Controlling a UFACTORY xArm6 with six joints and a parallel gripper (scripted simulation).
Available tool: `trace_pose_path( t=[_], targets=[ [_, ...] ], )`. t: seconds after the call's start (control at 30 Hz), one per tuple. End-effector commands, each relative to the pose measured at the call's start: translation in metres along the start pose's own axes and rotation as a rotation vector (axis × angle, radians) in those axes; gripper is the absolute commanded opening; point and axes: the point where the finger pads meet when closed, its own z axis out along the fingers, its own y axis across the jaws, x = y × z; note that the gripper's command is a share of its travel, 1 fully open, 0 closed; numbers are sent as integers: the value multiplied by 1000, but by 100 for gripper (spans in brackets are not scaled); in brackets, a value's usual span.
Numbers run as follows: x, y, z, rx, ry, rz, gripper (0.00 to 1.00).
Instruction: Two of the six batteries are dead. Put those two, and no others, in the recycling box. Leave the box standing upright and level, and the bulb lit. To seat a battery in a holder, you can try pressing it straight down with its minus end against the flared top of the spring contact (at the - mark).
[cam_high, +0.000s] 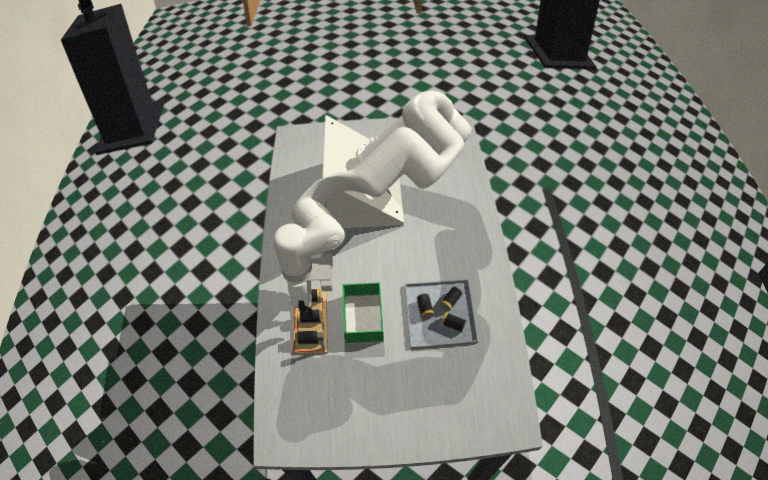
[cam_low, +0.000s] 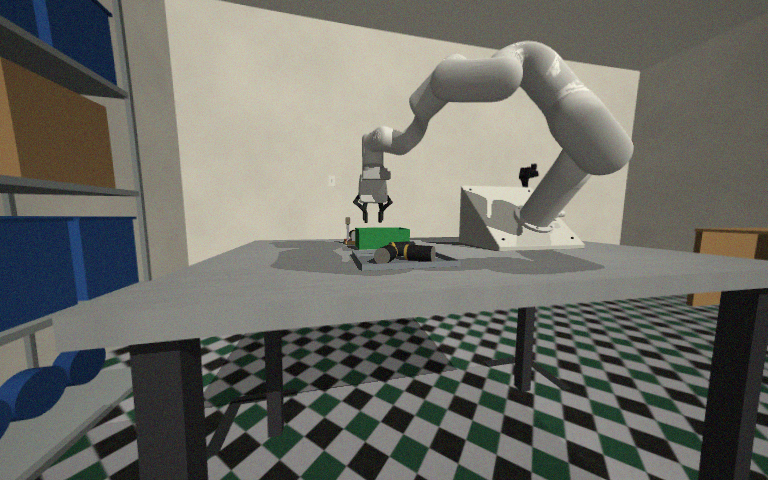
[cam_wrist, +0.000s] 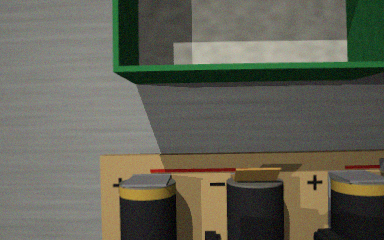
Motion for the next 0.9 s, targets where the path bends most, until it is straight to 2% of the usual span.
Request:
trace_pose_path(
  t=[0.0, 0.7, 0.87],
  targets=[
    [-1, 2, 1, -5, -2, -1, 51],
    [-1, 4, 1, -5, -2, -1, 51],
    [-1, 4, 13, -5, -2, -1, 51]
  ],
)
